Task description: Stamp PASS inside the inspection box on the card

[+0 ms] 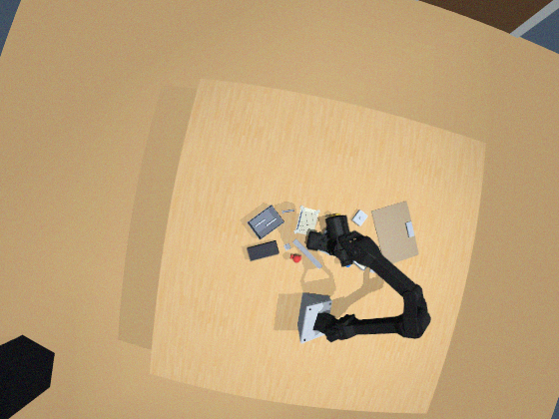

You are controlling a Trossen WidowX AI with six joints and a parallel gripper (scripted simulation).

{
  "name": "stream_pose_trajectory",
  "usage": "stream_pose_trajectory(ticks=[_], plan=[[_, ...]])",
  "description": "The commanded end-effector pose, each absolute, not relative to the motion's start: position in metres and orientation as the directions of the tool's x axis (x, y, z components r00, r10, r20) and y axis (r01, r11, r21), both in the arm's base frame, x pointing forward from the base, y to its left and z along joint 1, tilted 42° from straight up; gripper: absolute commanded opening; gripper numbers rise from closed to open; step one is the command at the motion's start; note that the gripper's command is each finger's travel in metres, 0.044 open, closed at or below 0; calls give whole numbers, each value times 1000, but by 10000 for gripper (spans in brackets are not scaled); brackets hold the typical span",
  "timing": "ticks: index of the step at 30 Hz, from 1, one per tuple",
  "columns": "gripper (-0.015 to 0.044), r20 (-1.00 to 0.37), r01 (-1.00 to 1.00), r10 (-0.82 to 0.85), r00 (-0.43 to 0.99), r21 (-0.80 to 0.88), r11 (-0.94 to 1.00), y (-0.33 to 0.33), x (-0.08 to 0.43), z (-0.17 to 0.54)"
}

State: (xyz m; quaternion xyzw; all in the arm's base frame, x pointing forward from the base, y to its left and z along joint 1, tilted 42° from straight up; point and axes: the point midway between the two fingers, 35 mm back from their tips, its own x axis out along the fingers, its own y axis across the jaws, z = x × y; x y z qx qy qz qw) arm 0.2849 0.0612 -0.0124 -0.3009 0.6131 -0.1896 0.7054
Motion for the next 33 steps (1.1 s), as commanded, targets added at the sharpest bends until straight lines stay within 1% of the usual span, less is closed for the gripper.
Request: stream_pose_trajectory(ticks=[1,33], plan=[[0,-747,-101,-641,178,-662,743,59,286,-13],[0,-747,-101,-641,178,-662,743,64,285,-8]])
